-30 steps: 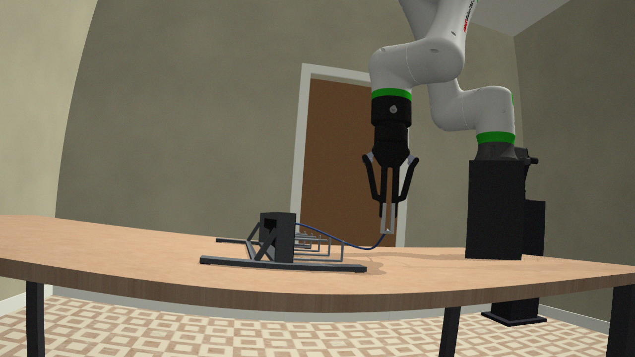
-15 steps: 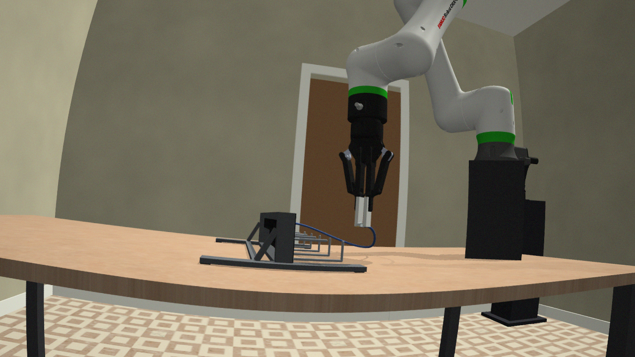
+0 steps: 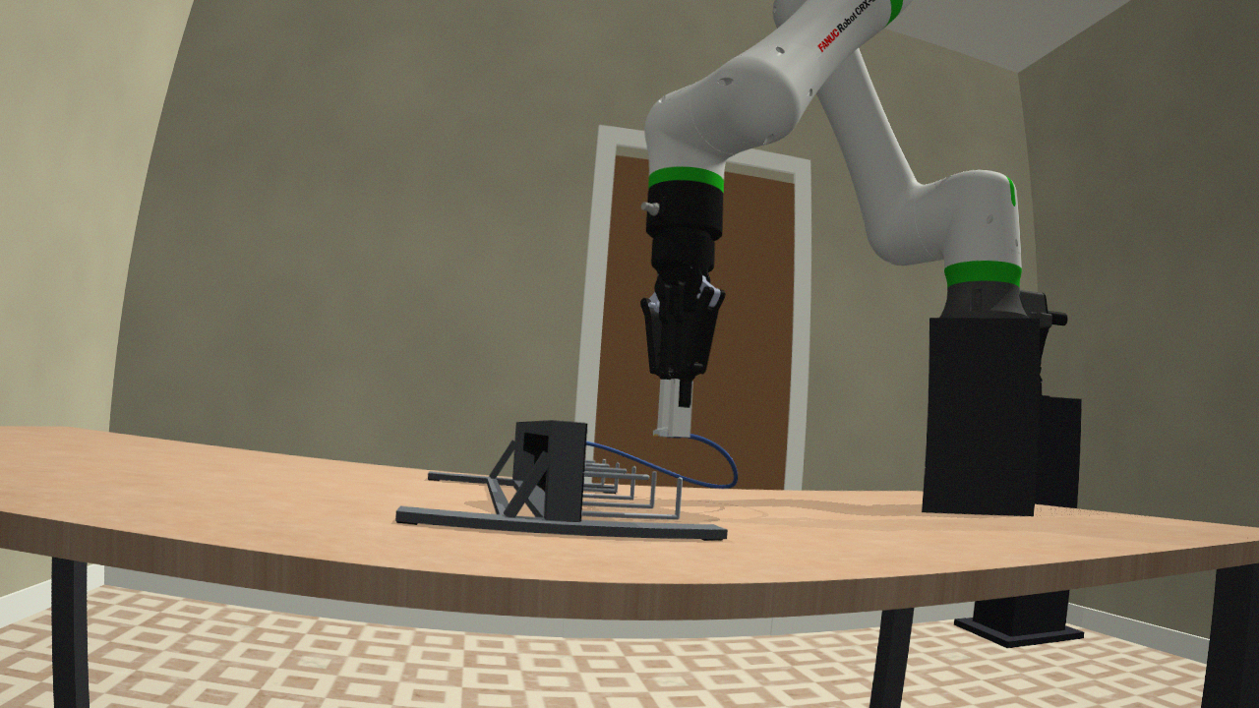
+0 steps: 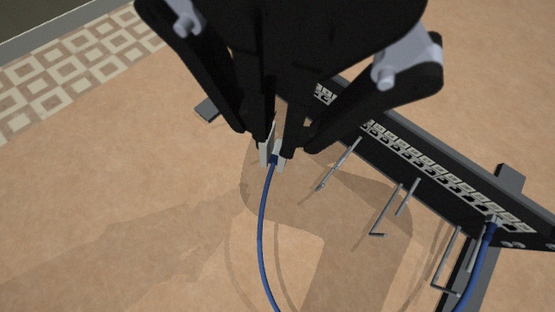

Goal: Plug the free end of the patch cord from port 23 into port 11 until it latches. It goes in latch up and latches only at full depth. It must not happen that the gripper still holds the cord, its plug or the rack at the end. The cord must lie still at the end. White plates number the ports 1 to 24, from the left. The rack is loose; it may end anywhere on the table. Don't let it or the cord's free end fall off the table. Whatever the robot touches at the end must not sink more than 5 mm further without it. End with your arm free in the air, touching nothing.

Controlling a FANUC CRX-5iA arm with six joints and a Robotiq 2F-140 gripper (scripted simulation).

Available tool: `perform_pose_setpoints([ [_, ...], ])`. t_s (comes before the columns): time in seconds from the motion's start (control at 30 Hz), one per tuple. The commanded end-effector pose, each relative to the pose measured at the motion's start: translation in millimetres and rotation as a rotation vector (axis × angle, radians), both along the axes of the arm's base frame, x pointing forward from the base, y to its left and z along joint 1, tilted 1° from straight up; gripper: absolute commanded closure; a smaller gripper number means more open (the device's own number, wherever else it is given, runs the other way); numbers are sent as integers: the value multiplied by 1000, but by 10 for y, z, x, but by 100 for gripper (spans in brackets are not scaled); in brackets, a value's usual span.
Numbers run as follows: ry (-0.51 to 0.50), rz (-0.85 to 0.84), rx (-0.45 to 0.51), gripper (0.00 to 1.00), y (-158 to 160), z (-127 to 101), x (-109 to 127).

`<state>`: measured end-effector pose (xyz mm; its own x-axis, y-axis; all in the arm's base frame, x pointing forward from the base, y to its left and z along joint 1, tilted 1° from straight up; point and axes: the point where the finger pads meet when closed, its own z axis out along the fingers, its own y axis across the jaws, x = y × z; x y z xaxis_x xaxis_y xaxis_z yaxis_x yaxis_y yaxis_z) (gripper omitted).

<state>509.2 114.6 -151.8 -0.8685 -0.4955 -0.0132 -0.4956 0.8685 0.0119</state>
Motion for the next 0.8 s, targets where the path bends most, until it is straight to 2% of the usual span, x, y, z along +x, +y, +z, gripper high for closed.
perform_pose_setpoints([
  [0.0,2,-73,-4,100,-61,20,83],
  [0.43,6,-314,-2,100,-276,89,349],
  [0.77,7,-391,-2,100,-345,111,434],
])
